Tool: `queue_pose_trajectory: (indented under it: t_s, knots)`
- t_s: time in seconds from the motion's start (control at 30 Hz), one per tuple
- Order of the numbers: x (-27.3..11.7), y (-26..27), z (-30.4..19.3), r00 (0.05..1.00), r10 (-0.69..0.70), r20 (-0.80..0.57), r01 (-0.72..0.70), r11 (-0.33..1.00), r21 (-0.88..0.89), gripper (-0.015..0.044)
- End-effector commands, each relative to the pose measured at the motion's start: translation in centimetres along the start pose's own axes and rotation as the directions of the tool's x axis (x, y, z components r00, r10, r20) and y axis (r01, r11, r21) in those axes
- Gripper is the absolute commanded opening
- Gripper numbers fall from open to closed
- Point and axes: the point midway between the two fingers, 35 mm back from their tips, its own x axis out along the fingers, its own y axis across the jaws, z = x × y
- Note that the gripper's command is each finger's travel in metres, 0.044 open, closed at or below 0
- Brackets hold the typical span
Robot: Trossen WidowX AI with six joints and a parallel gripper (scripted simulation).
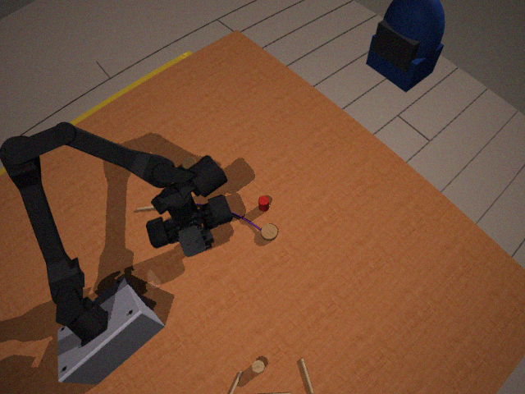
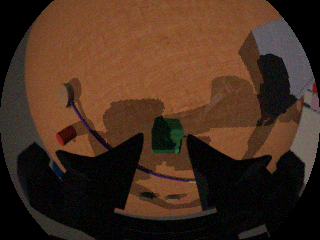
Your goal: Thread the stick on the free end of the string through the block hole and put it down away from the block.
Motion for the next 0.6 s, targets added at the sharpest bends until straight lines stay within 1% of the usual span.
queue_pose_trajectory:
  t_s: [0.0,0.07,0.23,0.47,0.53,0.57]
  knots:
    - [0.25,-0.14,0.12,1.0,-0.008,-0.004,0.008,1.0,0.01,0.0238]
    - [0.25,-0.14,0.12,1.0,-0.008,-0.004,0.008,1.0,0.01,0.0238]
    - [0.09,-0.06,0.07,1.0,-0.002,0.001,0.002,1.0,0.002,0.0107]
    - [0.09,-0.06,0.07,1.0,-0.002,0.001,0.002,1.0,0.002,0.006]
    - [0.09,-0.06,0.07,1.0,-0.002,0.001,0.002,1.0,0.002,0.0007]
    - [0.09,-0.06,0.07,1.0,-0.002,0.001,0.002,1.0,0.002,0.0]
